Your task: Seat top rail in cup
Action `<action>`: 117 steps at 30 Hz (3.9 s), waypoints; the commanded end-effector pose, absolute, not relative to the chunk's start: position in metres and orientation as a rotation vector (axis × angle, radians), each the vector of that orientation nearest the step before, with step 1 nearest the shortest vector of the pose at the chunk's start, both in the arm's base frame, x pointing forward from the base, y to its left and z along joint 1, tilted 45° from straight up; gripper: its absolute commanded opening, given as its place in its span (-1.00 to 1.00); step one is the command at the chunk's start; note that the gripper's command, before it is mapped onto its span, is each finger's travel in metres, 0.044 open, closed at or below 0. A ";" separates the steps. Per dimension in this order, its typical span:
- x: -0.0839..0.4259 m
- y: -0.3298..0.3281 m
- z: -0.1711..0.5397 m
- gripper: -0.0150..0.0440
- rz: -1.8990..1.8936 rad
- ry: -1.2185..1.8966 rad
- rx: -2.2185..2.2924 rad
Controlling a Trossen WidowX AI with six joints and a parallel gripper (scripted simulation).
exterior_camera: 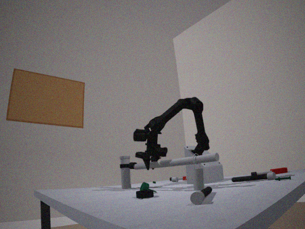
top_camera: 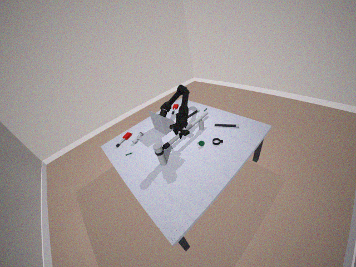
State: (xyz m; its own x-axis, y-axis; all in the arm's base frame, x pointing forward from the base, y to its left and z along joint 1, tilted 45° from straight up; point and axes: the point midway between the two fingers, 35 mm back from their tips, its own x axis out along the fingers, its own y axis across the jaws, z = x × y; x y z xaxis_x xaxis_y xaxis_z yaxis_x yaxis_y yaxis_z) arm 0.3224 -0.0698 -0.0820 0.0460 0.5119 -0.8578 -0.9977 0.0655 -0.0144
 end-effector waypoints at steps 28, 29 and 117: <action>0.323 -0.072 -0.083 -0.49 1.355 0.810 -0.778; 0.323 -0.073 -0.083 -0.49 1.355 0.810 -0.778; 0.321 -0.105 -0.099 -0.49 1.354 0.811 -0.780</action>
State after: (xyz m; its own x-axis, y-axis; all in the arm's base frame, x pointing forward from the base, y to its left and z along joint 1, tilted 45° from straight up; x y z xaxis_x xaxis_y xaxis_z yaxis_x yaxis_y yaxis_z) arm 0.3228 -0.0962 -0.0973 0.0409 0.5288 -0.8478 -0.9980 0.0624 -0.0093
